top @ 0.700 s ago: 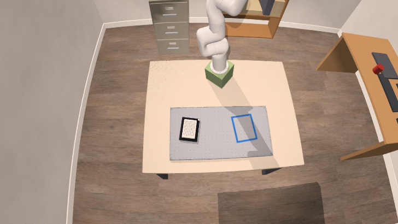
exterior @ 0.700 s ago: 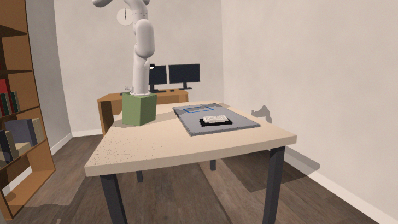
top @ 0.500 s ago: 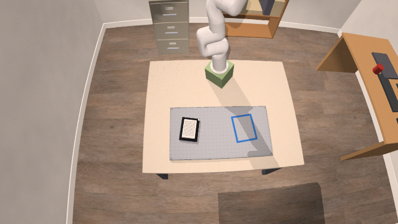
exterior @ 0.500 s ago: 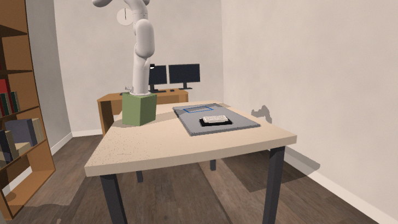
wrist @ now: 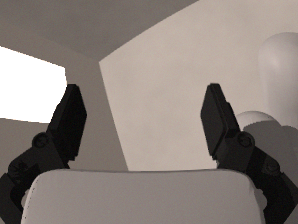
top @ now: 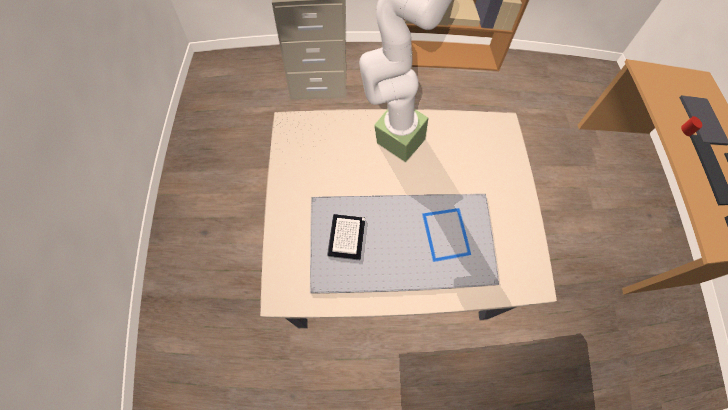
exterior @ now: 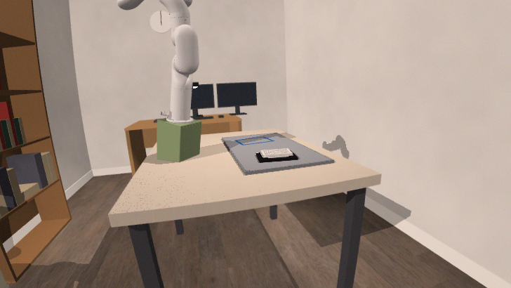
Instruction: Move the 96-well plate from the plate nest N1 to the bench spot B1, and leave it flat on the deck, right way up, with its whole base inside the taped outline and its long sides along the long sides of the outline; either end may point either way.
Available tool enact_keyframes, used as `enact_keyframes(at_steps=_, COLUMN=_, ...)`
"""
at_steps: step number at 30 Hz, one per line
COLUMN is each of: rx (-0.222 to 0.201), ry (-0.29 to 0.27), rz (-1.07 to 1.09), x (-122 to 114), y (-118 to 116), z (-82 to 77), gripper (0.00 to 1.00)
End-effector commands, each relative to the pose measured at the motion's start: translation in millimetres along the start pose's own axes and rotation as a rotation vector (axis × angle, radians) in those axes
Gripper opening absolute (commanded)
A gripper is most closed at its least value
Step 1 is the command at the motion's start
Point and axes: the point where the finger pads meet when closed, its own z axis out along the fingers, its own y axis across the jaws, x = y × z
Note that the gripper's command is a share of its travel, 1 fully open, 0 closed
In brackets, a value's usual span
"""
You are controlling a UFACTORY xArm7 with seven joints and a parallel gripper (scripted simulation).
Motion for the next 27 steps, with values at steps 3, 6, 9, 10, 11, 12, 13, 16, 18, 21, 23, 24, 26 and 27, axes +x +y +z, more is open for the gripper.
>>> enact_keyframes(at_steps=3, rx=0.009, ry=-0.020, rz=0.021, x=25, y=-12, z=8.4, gripper=1.00)
enact_keyframes(at_steps=6, rx=0.009, ry=-0.020, rz=0.021, x=33, y=-16, z=11.0, gripper=1.00)
enact_keyframes(at_steps=9, rx=0.023, ry=-0.052, rz=0.074, x=46, y=-21, z=16.5, gripper=1.00)
enact_keyframes(at_steps=10, rx=0.023, ry=-0.052, rz=0.074, x=51, y=-22, z=18.3, gripper=1.00)
enact_keyframes(at_steps=11, rx=0.023, ry=-0.052, rz=0.074, x=55, y=-24, z=20.1, gripper=1.00)
enact_keyframes(at_steps=12, rx=0.023, ry=-0.052, rz=0.074, x=55, y=-24, z=20.1, gripper=1.00)
enact_keyframes(at_steps=13, rx=0.023, ry=-0.052, rz=0.074, x=55, y=-24, z=20.1, gripper=1.00)
enact_keyframes(at_steps=16, rx=0.023, ry=-0.052, rz=0.074, x=69, y=-28, z=25.6, gripper=1.00)
enact_keyframes(at_steps=18, rx=0.023, ry=-0.052, rz=0.074, x=74, y=-30, z=28.0, gripper=1.00)
enact_keyframes(at_steps=21, rx=0.025, ry=-0.073, rz=0.129, x=87, y=-32, z=35.0, gripper=1.00)
enact_keyframes(at_steps=23, rx=0.025, ry=-0.073, rz=0.129, x=96, y=-34, z=39.6, gripper=1.00)
enact_keyframes(at_steps=24, rx=0.025, ry=-0.073, rz=0.129, x=100, y=-35, z=41.9, gripper=1.00)
enact_keyframes(at_steps=26, rx=0.025, ry=-0.073, rz=0.129, x=109, y=-36, z=46.5, gripper=1.00)
enact_keyframes(at_steps=27, rx=0.025, ry=-0.073, rz=0.129, x=113, y=-37, z=48.8, gripper=1.00)
